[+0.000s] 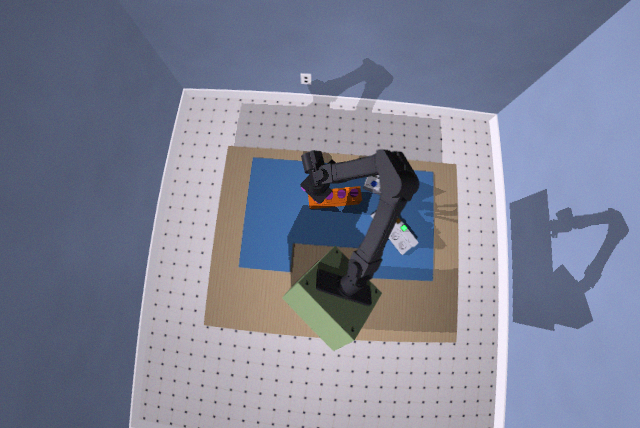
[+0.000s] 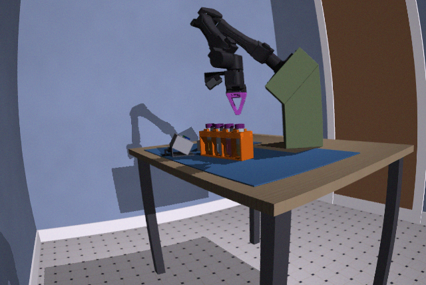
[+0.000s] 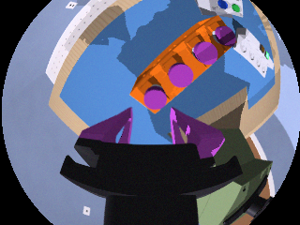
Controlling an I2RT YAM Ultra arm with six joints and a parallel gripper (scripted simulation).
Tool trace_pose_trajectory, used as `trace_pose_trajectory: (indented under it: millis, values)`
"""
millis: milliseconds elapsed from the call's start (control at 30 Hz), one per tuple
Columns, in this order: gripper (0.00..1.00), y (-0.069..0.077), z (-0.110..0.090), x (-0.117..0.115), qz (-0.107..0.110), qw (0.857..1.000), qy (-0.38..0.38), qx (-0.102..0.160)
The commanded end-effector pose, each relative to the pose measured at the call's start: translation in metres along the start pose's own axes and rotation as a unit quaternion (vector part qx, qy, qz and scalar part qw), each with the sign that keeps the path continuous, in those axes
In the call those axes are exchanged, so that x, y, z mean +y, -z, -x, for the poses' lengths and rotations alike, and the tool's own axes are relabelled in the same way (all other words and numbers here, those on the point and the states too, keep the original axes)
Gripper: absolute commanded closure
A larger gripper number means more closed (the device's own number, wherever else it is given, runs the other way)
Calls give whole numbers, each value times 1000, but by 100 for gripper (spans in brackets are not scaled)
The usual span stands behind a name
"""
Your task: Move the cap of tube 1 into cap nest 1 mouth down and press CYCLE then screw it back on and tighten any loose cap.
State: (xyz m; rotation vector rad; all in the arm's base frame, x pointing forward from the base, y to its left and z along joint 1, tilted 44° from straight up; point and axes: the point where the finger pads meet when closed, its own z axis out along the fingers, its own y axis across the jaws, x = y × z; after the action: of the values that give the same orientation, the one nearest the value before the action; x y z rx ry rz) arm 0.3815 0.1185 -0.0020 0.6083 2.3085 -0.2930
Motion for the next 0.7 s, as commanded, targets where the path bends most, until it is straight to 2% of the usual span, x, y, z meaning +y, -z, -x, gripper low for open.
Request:
trace_pose_trajectory:
  millis: [0,100,167,267,333,367,400,433,467,500,533,600,667]
  values:
    - [51,3,-1,-2,-6,1000,3,-1]
    - [51,3,-1,-2,-6,1000,3,-1]
    - [51,4,11,-13,-6,996,86,-1]
    - [51,4,30,-30,-6,980,199,0]
    - [51,4,30,-30,-6,978,210,0]
    - [51,4,36,-36,-6,968,250,0]
    - [51,4,36,-36,-6,968,250,0]
    - [51,4,38,-37,-6,958,288,0]
    - [51,4,38,-37,-6,957,290,0]
    - [51,4,38,-37,-6,944,330,1]
    - [51,4,38,-37,-6,944,330,1]
    - [51,4,38,-37,-6,917,399,1]
    - [51,4,38,-37,-6,917,399,1]
